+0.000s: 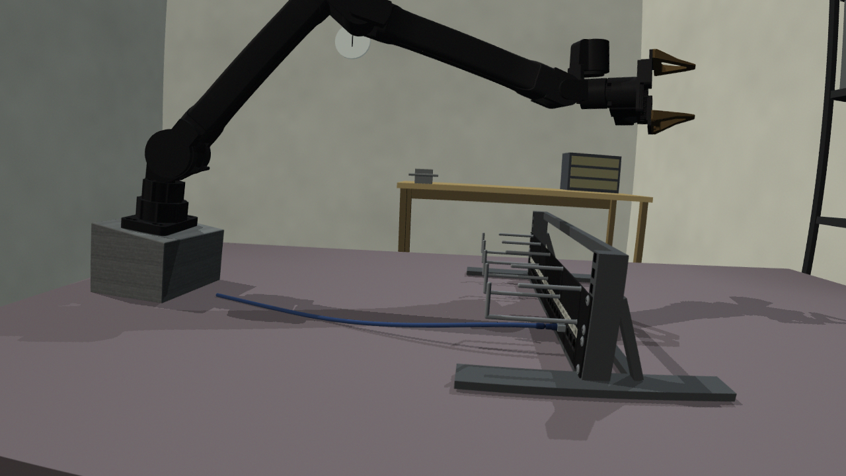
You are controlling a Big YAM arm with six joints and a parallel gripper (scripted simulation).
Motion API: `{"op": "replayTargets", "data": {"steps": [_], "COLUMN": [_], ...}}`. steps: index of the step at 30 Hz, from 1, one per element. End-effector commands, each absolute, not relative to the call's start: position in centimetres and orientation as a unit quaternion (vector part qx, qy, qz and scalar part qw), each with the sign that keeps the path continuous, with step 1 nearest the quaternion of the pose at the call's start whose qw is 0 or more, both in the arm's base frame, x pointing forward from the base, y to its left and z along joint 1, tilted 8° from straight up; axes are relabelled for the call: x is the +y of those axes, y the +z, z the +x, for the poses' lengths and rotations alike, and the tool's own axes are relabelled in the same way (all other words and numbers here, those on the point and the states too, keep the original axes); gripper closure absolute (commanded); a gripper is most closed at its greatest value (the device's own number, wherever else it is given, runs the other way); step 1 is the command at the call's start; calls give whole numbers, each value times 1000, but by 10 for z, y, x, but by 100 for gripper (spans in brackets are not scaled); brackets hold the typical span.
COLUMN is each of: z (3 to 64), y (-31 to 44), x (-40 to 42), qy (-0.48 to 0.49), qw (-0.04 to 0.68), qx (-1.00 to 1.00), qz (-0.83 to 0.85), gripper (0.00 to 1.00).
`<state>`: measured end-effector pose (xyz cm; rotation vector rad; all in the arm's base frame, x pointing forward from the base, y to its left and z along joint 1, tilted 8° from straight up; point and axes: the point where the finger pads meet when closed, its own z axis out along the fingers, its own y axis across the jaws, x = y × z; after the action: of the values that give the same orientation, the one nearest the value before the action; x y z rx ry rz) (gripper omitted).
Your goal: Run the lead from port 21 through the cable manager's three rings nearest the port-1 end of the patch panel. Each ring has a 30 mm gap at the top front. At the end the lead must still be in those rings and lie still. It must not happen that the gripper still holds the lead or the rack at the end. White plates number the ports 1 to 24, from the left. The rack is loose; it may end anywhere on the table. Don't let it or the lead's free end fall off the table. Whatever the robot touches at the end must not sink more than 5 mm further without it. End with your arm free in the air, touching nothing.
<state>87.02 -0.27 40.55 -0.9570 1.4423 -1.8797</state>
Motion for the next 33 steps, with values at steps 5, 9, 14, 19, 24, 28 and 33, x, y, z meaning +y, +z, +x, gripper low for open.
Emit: {"op": "replayTargets", "data": {"steps": [5,9,14,19,24,28,33], "z": [867,867,867,860,848,827,813], "y": [418,418,418,448,445,430,413], "x": [-3,-3,-3,-3,-2,1,2], "qy": [-707,-707,-707,-711,-700,-680,-664], "qw": [294,294,294,311,309,303,296], "qx": [538,538,538,535,542,553,562], "qz": [-352,-352,-352,-333,-348,-374,-395], "gripper": [0,0,0,0,0,0,0]}}
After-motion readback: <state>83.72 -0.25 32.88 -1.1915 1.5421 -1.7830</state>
